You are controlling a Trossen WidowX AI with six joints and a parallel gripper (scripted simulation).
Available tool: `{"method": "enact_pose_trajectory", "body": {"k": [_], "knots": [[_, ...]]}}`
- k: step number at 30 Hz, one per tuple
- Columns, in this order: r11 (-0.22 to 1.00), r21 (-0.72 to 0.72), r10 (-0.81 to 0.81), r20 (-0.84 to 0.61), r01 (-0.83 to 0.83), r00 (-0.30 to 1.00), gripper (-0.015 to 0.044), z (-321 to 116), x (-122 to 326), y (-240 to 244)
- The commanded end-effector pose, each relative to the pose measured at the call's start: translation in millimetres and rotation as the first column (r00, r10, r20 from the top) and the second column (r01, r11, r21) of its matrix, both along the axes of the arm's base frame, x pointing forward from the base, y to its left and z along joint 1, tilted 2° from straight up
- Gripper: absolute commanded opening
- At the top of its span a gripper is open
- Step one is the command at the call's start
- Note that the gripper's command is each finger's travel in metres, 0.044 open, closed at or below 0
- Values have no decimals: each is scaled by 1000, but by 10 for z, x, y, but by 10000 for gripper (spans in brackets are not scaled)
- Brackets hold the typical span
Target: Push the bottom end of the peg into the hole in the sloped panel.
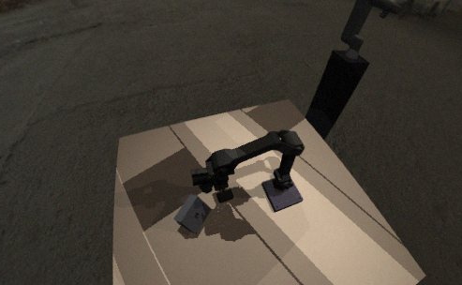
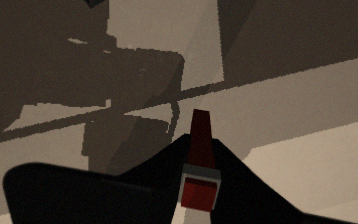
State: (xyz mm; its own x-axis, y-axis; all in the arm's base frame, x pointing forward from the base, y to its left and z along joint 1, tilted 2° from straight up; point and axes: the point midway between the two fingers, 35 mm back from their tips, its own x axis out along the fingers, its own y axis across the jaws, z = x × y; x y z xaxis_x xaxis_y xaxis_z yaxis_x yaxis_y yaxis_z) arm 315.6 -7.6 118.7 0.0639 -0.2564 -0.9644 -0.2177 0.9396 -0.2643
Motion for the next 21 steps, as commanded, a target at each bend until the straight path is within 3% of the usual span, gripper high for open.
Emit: {"method": "enact_pose_trajectory", "body": {"k": [1,21], "knots": [[1000,-19,24,1,-24,1000,0,-13,17,34],[987,-105,121,22,-118,992,0,-22,82,239]]}}
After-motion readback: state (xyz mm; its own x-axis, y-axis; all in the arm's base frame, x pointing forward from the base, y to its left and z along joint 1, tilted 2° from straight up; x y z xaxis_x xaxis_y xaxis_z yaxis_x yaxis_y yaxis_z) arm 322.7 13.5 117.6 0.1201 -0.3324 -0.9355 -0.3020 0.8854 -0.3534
